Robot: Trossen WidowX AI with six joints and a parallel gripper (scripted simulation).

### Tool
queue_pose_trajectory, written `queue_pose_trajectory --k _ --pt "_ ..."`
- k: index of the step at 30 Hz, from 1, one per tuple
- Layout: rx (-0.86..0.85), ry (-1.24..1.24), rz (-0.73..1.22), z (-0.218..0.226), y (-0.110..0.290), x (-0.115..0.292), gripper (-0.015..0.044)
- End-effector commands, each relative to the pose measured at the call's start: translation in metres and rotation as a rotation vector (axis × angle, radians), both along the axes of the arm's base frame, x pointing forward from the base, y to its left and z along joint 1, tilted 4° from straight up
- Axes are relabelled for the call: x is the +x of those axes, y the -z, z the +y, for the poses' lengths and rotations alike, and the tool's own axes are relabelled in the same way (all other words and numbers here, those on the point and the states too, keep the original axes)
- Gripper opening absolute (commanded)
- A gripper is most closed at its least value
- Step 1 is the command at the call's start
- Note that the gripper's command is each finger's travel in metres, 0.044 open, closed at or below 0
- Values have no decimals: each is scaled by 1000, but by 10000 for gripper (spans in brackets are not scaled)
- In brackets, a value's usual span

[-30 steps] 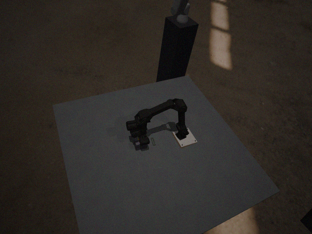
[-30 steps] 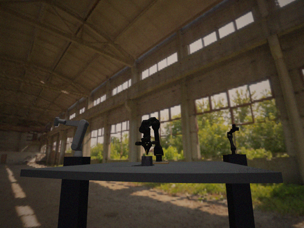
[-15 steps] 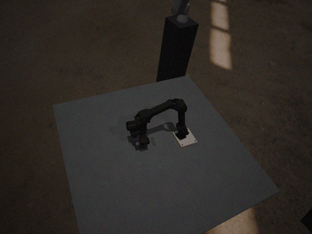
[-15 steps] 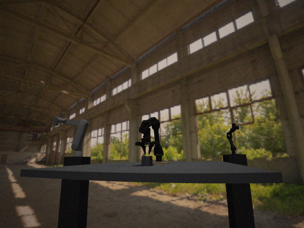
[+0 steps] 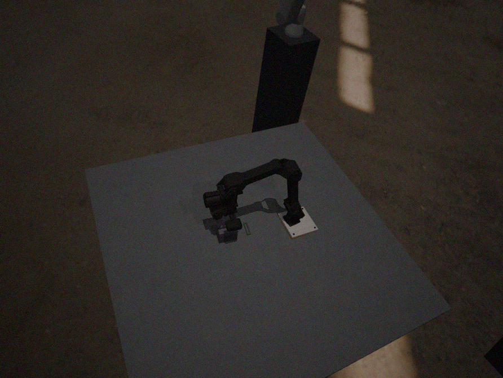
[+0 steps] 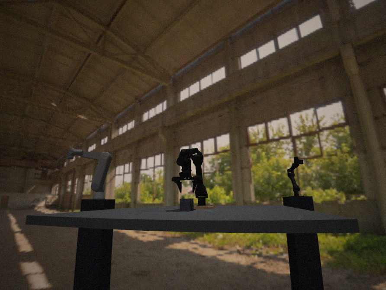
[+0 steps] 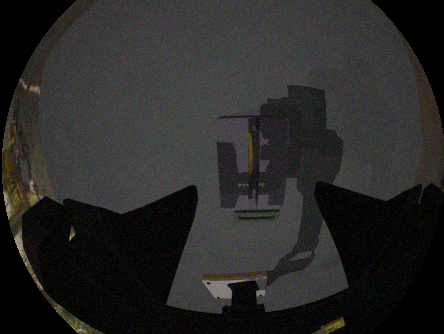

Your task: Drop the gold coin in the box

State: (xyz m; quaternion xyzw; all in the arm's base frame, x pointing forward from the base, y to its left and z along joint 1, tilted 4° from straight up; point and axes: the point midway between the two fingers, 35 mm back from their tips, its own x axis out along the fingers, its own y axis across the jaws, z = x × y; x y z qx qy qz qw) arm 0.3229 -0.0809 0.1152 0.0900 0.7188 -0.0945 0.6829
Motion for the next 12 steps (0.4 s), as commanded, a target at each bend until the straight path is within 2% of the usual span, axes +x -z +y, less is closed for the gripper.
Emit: queue_pose_trajectory --k 1,12 --pt "-2 0 -9 0 -30 0 440" --pt "-2 0 -9 1 -37 0 440"
